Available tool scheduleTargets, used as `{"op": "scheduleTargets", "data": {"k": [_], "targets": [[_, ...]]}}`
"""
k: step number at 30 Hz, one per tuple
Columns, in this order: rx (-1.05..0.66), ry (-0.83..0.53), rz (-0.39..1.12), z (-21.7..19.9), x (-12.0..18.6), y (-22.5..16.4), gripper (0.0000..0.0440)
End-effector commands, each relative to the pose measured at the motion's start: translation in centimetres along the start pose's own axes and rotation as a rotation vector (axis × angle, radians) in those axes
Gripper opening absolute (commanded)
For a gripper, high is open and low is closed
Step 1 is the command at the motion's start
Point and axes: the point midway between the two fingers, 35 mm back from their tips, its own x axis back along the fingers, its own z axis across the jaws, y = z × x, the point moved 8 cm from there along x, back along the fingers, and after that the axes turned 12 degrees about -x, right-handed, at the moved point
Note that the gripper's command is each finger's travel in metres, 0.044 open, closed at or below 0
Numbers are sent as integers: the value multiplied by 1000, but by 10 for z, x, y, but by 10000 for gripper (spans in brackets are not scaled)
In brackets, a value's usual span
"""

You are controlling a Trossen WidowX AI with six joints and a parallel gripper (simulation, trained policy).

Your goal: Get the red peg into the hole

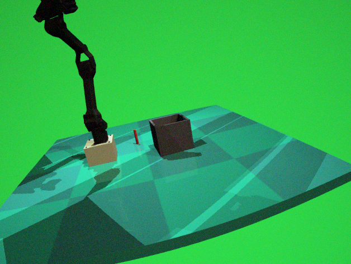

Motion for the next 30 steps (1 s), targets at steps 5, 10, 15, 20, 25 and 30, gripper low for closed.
{"op": "scheduleTargets", "data": {"k": [5, 10, 15, 20, 25, 30], "targets": [[-162, -2, 7, 7, -11, -17, 440], [-334, -1, -11, 16, -25, -26, 440], [-507, 4, -26, 28, -39, -31, 440], [-679, 14, -36, 40, -54, -33, 440], [-851, 31, -41, 55, -68, -33, 440], [-1023, 54, -39, 71, -82, -30, 440]]}}
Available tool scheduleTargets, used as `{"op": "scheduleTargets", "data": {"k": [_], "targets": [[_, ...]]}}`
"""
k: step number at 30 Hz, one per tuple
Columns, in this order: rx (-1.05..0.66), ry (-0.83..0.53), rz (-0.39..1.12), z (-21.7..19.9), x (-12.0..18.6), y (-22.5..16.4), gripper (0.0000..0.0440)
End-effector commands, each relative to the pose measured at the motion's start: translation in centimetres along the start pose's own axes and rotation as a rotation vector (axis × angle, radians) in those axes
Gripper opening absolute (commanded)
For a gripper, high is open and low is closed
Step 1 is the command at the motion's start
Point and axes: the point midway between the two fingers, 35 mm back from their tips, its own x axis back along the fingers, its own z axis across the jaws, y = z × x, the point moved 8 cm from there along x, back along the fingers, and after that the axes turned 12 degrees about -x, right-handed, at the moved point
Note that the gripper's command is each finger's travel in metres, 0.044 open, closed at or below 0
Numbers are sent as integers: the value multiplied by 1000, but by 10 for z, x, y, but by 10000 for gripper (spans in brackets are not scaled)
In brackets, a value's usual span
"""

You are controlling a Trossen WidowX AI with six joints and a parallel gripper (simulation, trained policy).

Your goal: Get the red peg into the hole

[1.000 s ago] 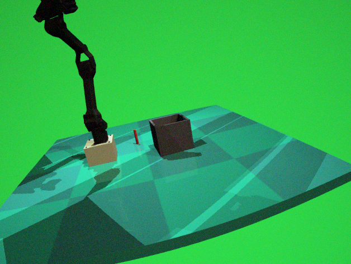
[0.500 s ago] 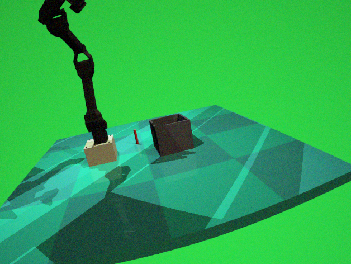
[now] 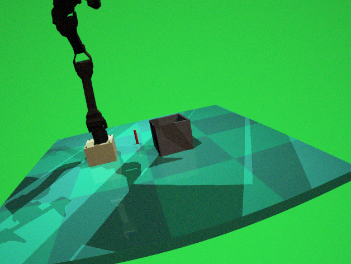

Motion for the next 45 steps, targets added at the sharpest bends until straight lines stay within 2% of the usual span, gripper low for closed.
{"op": "scheduleTargets", "data": {"k": [1, 24, 35, 45], "targets": [[-122, 7, 11, 7, -9, -10, 440], [-892, 93, 165, 94, -55, -53, 438], [-1236, 122, 319, 151, -60, -68, 437], [-1512, 127, 509, 205, -52, -79, 436]]}}
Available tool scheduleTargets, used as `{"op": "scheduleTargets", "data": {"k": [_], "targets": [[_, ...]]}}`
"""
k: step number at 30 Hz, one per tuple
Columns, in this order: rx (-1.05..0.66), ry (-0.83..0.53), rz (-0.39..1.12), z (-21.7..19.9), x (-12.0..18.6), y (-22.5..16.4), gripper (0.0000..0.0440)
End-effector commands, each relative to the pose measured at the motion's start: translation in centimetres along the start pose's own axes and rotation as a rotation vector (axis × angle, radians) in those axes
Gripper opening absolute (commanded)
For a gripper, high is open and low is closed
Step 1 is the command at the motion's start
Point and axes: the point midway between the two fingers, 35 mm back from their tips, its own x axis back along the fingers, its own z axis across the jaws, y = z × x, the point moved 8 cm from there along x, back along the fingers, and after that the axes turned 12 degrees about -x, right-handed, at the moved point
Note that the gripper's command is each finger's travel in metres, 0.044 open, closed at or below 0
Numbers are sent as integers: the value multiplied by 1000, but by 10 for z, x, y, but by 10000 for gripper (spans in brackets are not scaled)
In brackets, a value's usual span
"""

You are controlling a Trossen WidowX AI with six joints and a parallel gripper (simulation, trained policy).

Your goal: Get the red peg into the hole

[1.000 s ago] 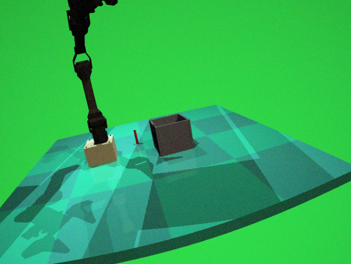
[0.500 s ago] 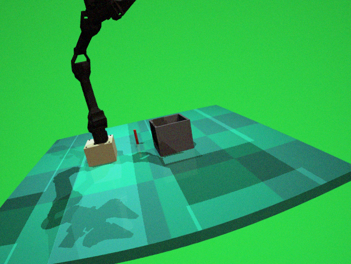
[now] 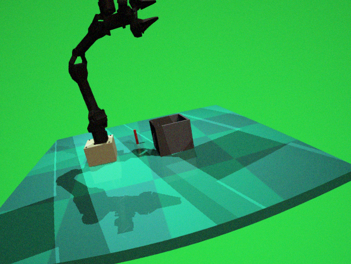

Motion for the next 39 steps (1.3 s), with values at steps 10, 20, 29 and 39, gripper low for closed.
{"op": "scheduleTargets", "data": {"k": [10, 20, 29, 39], "targets": [[-329, -123, 182, -11, -6, -69, 433], [-536, -270, 327, -22, 2, -124, 429], [-675, -443, 444, -35, 17, -172, 425], [-777, -679, 554, -55, 42, -221, 420]]}}
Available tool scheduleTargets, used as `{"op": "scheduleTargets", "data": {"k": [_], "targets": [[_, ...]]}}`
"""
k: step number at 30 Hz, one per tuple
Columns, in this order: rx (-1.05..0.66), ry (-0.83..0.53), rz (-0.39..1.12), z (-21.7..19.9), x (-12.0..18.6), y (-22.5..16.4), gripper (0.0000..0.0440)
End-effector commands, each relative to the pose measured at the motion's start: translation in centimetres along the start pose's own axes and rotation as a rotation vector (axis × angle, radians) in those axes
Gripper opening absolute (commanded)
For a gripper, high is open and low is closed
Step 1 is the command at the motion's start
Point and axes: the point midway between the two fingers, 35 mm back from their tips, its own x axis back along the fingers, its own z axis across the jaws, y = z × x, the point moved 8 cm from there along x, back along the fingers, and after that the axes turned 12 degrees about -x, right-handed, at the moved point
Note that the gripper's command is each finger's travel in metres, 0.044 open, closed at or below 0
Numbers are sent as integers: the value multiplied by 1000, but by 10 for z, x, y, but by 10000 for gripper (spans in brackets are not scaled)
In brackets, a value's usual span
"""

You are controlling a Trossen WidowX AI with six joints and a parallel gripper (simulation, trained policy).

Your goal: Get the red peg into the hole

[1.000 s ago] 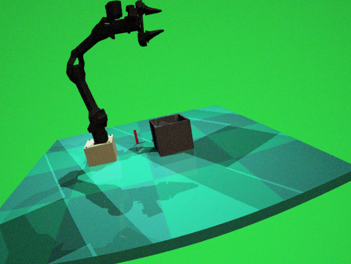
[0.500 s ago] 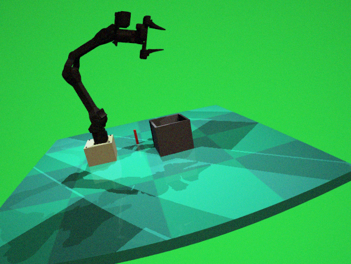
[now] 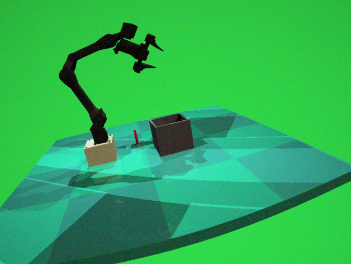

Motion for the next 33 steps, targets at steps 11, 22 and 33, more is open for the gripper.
{"op": "scheduleTargets", "data": {"k": [11, 22, 33], "targets": [[-165, -339, 4, -73, -21, -21, 415], [-241, -603, -74, -130, -30, -33, 411], [-218, -812, -202, -180, -36, -34, 414]]}}
